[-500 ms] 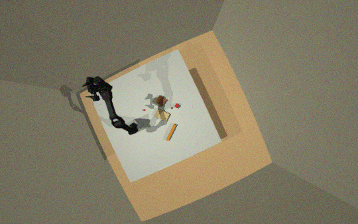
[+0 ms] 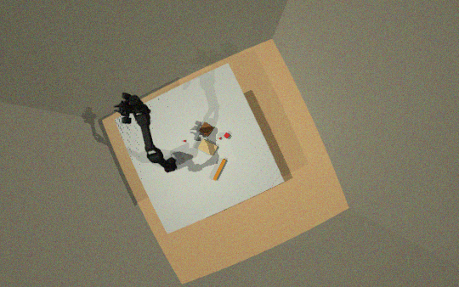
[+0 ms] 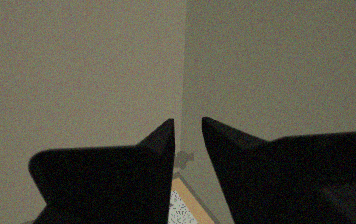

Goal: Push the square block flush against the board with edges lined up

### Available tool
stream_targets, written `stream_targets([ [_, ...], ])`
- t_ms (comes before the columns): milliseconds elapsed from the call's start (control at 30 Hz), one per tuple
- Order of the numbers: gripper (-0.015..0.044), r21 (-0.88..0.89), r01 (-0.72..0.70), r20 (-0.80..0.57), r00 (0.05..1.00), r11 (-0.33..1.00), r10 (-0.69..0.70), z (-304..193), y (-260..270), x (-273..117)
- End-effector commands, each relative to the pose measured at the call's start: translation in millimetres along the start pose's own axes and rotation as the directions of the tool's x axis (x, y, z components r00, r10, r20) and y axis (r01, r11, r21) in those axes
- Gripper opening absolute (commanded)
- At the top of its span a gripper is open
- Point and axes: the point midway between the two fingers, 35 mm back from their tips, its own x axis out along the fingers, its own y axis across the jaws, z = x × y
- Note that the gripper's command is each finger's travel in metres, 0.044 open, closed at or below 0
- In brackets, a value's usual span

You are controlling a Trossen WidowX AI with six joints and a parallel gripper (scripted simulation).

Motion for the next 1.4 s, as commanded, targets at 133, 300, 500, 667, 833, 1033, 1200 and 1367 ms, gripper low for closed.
stream_targets([
  [133,0.0,0.188,0.219,-0.063,0.975,0.957,-0.211,-40.2,-48.4,-47.6],
  [300,0.0,0.276,0.346,-0.121,0.938,0.897,-0.325,-61.4,-72.0,-78.1],
  [500,0.0,0.363,0.496,-0.21,0.868,0.789,-0.449,-88.3,-97.0,-117.8],
  [667,0.0,0.422,0.606,-0.296,0.795,0.674,-0.529,-113.5,-112.7,-153.3],
  [833,0.0,0.466,0.7,-0.388,0.711,0.541,-0.586,-140.5,-123.4,-189.9],
  [1033,0.0,0.491,0.79,-0.506,0.601,0.367,-0.619,-175.0,-129.4,-235.5],
  [1200,0.0,0.489,0.845,-0.603,0.506,0.215,-0.616,-204.4,-128.3,-273.5],
  [1367,0.0,0.464,0.884,-0.701,0.406,0.058,-0.585,-235.3,-121.4,-312.6],
])
